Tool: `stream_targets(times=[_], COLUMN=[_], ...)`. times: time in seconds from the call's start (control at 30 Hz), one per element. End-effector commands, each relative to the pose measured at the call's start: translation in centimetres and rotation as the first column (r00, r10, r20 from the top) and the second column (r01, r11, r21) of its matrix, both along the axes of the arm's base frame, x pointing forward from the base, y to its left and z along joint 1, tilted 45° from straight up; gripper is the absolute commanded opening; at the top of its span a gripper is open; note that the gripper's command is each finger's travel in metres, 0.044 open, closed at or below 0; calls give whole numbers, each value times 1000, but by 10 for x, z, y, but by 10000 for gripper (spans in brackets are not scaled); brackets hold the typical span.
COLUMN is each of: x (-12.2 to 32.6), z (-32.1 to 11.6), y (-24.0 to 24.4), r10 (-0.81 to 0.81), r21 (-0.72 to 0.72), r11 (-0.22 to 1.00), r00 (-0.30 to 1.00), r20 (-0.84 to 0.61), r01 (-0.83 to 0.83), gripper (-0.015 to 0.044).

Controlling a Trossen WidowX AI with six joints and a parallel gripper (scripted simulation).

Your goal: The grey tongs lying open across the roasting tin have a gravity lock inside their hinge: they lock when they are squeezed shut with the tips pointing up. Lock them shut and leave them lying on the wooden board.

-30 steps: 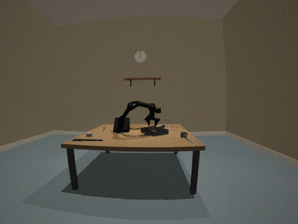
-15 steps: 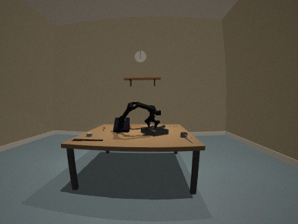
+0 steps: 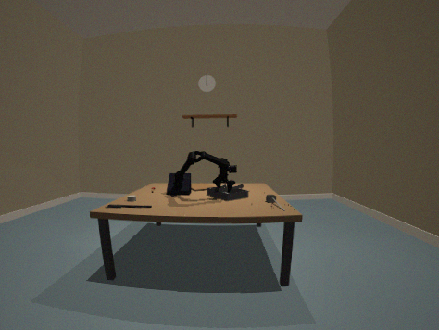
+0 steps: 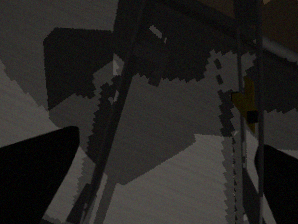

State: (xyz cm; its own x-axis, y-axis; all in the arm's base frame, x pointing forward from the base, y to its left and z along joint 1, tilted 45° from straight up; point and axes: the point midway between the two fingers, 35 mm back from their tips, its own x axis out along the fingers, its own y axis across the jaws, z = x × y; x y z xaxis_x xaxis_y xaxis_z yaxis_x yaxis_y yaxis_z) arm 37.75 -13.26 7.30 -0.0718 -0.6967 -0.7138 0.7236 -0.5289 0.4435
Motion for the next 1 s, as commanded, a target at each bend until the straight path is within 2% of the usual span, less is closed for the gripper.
stream_targets(times=[0.0, 0.13, 0.2, 0.97], x=[-4, -4, -2, -2], z=[-6, -7, -4, -4], y=[-7, -7, -5, -5], r10=[-1, -1, -2, -2], r21=[-6, -6, -1, -1], r11=[1000, 1000, 1000, 1000], r00=[1000, 1000, 1000, 1000], r20=[-8, -8, -1, -1], r01=[1, 1, 2, 2], gripper=[440, 440, 388, 234])
